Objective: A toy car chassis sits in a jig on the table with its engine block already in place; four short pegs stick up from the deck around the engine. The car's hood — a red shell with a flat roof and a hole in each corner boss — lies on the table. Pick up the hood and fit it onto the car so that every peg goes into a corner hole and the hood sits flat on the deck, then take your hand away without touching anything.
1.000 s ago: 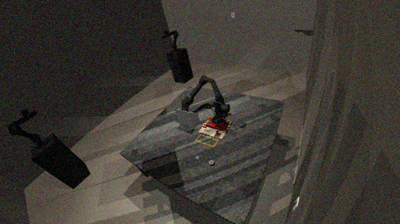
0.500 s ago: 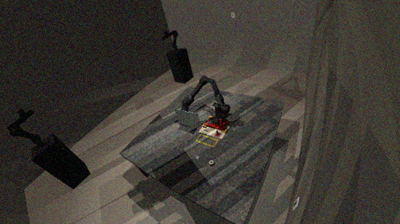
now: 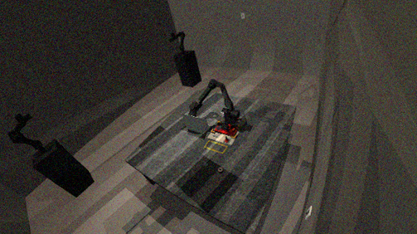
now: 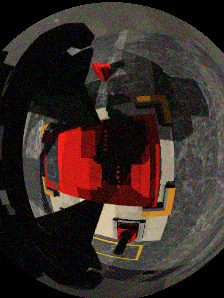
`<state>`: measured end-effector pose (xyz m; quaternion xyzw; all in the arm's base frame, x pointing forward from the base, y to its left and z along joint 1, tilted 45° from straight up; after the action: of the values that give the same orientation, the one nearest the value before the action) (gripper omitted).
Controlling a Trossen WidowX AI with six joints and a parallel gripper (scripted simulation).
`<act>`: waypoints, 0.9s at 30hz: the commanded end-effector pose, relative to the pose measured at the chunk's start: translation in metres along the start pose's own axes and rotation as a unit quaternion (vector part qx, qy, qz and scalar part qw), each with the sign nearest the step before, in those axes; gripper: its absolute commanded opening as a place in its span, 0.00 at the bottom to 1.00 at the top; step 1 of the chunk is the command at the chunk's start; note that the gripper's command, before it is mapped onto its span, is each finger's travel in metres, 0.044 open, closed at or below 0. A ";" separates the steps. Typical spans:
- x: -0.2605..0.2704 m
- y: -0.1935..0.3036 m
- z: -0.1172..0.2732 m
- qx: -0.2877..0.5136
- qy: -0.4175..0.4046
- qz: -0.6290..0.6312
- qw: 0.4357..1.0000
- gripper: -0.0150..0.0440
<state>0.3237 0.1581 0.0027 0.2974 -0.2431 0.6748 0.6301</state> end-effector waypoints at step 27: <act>0.000 0.000 -0.003 0.000 0.000 0.000 1.000 0.88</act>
<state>0.3232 0.1606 0.0003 0.2976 -0.2433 0.6749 0.6299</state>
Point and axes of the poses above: the point midway between the two fingers, 35 mm back from their tips, its own z axis back along the fingers, its own x axis across the jaws, y = z × x, the point moved 1 cm from there along z, back along the fingers, and after that the axes turned 5 degrees about -z, right-handed, at the moved point
